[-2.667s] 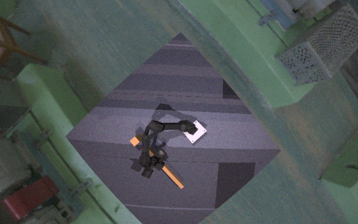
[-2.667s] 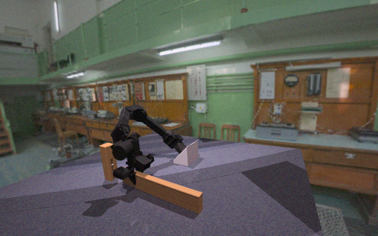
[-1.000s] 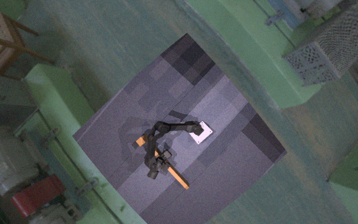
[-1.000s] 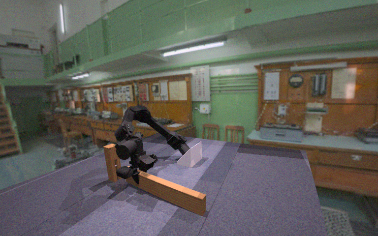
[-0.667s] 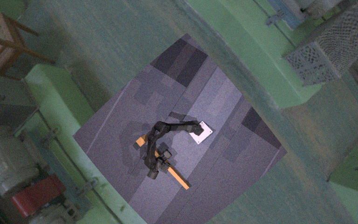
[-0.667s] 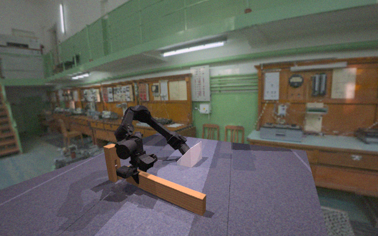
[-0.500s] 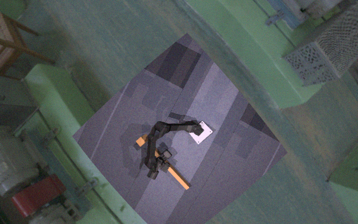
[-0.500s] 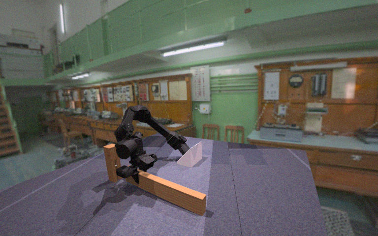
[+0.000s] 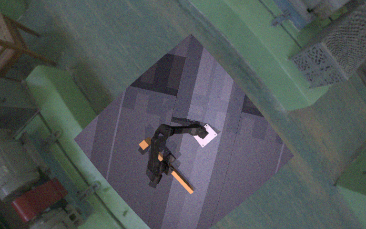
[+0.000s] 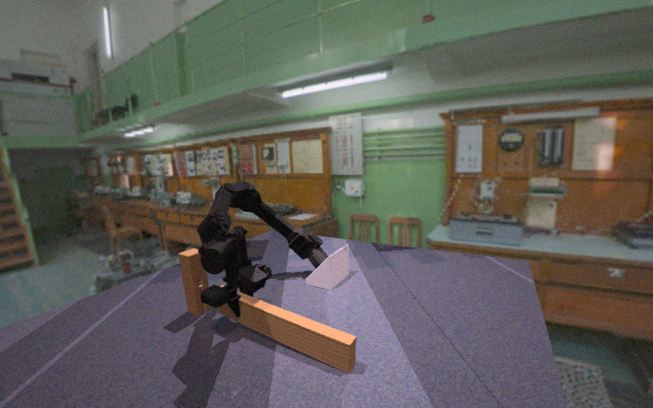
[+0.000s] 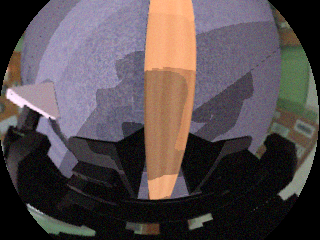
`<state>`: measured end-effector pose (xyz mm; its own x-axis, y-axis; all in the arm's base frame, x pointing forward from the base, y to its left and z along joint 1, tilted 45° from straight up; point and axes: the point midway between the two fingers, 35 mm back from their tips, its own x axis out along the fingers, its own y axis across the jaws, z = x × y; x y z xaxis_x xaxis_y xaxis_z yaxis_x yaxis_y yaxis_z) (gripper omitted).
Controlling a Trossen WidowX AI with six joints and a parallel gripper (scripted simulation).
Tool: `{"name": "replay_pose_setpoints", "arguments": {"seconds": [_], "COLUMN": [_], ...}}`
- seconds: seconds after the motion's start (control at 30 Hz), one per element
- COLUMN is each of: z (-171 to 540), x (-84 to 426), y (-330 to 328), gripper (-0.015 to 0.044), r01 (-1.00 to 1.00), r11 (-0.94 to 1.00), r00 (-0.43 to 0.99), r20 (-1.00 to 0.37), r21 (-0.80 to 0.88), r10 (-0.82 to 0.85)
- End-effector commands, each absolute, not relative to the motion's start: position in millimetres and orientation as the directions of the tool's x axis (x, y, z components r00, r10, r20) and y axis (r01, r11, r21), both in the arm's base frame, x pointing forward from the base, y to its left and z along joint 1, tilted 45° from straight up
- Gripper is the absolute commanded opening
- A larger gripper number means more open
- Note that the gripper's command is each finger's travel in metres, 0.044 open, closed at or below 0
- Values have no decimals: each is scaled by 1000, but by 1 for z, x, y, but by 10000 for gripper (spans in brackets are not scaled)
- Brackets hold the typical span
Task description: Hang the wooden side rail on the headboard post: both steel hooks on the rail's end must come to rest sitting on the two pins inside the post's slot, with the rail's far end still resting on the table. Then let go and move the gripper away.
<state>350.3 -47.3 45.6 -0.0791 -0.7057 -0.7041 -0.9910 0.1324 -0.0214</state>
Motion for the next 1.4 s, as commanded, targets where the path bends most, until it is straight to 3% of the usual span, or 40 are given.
{"name": "replay_pose_setpoints", "arguments": {"seconds": [0.0,1.37], "z": [49,54], "x": [352,352], "y": [-42,-38], "gripper": [0,0], "r01": [-991,-991], "r11": [128,128], "r00": [-66,-66], "r20": [-711,-711], "r21": [-34,-33], "r10": [-700,-700]}}
